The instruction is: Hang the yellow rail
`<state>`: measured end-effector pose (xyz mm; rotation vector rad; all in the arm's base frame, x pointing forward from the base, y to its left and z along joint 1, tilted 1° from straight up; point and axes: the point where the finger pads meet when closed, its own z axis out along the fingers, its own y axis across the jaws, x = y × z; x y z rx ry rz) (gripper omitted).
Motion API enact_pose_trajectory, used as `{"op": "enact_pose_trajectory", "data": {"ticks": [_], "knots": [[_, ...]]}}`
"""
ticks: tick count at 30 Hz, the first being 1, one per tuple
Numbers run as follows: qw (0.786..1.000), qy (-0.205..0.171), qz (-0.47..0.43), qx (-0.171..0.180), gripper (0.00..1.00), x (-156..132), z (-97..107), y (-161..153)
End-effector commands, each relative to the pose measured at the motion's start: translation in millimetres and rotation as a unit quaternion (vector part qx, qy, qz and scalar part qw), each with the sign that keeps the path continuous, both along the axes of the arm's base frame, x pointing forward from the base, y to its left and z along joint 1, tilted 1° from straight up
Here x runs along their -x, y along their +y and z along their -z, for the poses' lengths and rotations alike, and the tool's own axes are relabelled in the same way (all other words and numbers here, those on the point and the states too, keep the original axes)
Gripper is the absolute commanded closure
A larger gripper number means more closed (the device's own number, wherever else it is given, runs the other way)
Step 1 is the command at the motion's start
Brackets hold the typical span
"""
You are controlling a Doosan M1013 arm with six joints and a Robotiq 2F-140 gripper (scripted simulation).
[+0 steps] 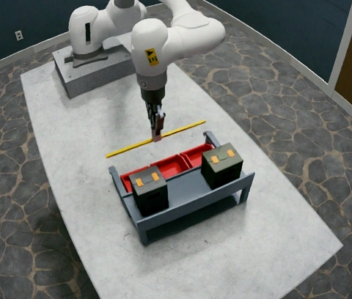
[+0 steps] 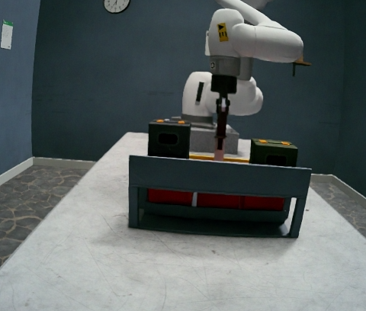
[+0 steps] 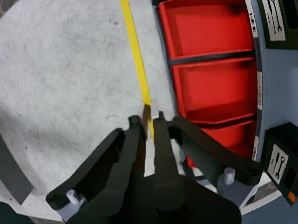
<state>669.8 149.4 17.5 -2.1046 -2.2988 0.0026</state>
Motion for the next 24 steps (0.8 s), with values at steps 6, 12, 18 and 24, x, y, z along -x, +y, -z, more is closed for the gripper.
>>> {"op": "enact_pose_trajectory", "data": {"ticks": [6,12,18,24], "knots": [[1.000,0.000,0.000,0.000,0.90,1.5,3.0,-0.5],[1.000,0.000,0.000,0.000,0.90,1.9,3.8,-0.7],[1.000,0.000,0.000,0.000,0.90,1.9,3.8,-0.7],[1.000,0.000,0.000,0.000,0.90,2.8,5.8,-1.0]]}}
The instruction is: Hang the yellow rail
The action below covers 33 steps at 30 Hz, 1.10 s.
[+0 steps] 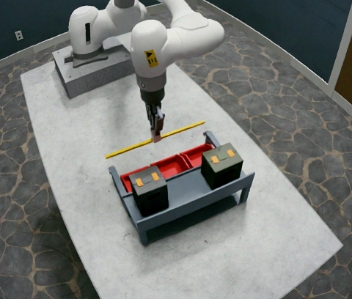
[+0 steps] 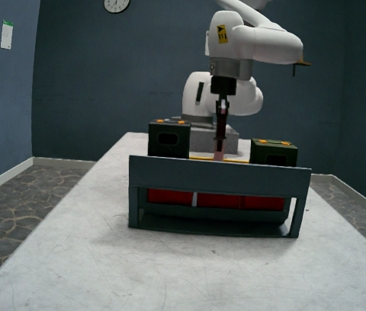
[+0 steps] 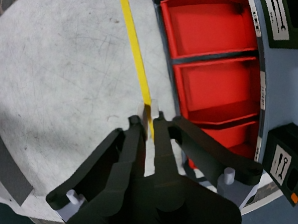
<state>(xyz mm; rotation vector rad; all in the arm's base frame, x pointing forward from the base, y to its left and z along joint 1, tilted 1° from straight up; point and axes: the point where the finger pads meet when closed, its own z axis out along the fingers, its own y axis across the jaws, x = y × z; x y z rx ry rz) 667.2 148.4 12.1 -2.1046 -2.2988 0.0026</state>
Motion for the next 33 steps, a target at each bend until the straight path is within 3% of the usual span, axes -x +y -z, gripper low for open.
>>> {"op": "enact_pose_trajectory", "data": {"ticks": [1,33], "knots": [[1.000,0.000,0.000,0.000,0.90,0.3,0.5,-0.1],[1.000,0.000,0.000,0.000,0.90,-20.5,5.9,1.7]]}}
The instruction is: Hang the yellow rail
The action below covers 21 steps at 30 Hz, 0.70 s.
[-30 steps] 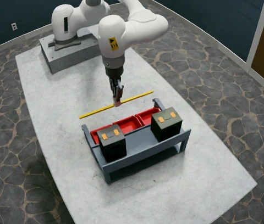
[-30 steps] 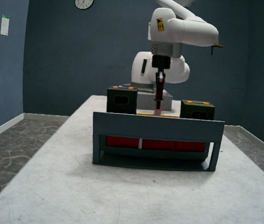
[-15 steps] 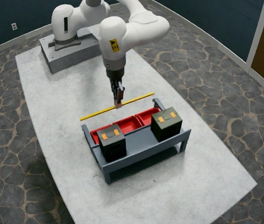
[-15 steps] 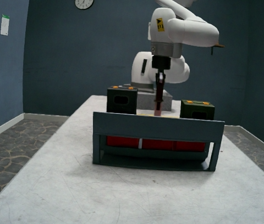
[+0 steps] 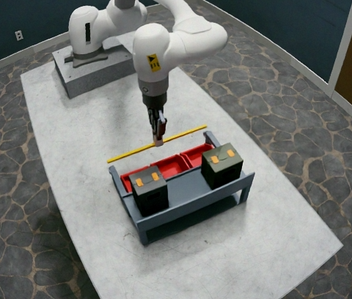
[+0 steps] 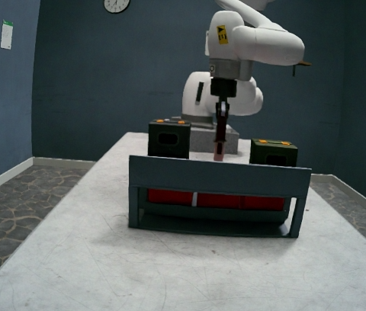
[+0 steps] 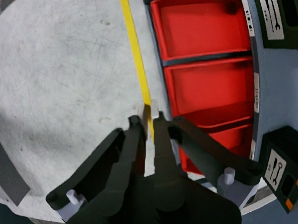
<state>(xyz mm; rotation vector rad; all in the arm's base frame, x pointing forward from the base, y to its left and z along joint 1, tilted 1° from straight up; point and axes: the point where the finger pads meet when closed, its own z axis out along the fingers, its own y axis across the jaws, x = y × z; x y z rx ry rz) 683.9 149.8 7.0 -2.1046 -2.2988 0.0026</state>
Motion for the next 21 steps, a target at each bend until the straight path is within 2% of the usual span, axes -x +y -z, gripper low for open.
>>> {"op": "enact_pose_trajectory", "data": {"ticks": [1,13,18,21], "knots": [[1.000,0.000,0.000,0.000,0.90,-6.1,1.4,0.6],[1.000,0.000,0.000,0.000,0.90,-6.1,1.4,0.6],[1.000,0.000,0.000,0.000,0.90,-23.5,6.0,2.0],[1.000,0.000,0.000,0.000,0.90,-23.5,6.0,2.0]]}}
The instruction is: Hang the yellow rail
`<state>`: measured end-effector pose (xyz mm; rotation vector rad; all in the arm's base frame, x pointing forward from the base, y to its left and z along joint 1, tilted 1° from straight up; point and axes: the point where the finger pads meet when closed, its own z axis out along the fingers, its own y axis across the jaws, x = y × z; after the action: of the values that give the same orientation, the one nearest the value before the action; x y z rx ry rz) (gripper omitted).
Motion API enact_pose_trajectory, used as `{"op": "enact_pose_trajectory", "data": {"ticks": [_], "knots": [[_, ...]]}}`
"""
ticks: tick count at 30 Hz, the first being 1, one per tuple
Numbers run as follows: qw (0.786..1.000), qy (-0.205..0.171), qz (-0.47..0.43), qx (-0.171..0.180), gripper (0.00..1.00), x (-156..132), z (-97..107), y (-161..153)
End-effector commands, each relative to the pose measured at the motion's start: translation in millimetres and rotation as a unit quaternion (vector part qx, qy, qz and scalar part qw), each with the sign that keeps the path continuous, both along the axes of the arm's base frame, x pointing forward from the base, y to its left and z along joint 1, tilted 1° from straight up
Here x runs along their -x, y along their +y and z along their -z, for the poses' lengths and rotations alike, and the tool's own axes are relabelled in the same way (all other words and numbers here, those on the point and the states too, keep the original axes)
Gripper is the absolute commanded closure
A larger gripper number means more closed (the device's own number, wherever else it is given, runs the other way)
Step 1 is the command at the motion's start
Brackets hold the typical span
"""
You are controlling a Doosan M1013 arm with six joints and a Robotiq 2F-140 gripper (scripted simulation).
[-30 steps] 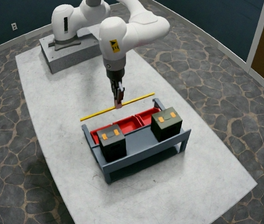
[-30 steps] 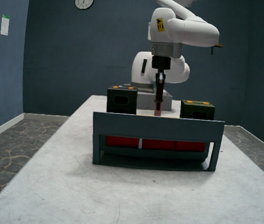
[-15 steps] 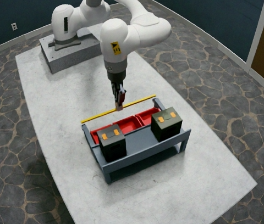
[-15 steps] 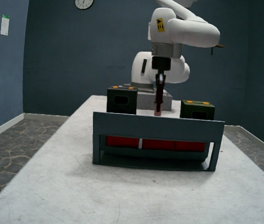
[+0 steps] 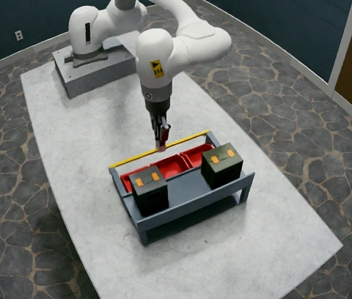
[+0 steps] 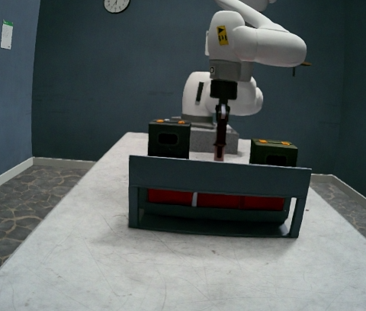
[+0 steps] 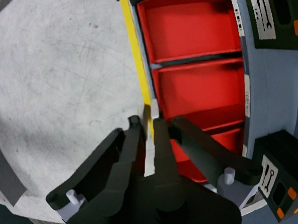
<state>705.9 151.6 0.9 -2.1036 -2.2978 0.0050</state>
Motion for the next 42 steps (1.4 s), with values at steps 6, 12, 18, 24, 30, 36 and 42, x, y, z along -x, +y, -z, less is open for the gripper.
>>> {"op": "enact_pose_trajectory", "data": {"ticks": [6,12,18,24,30,36,42], "knots": [[1.000,-0.001,0.000,0.000,0.90,-1.5,-0.1,0.2],[1.000,-0.001,0.000,0.000,0.90,0.1,3.9,0.1],[1.000,-0.001,0.000,0.000,0.90,0.3,6.3,0.1],[1.000,-0.001,0.000,0.000,0.90,0.3,6.3,0.1],[1.000,-0.001,0.000,0.000,0.90,0.9,11.0,0.2],[1.000,-0.001,0.000,0.000,0.90,1.1,12.2,0.2],[1.000,-0.001,0.000,0.000,0.90,1.1,12.2,0.2]]}}
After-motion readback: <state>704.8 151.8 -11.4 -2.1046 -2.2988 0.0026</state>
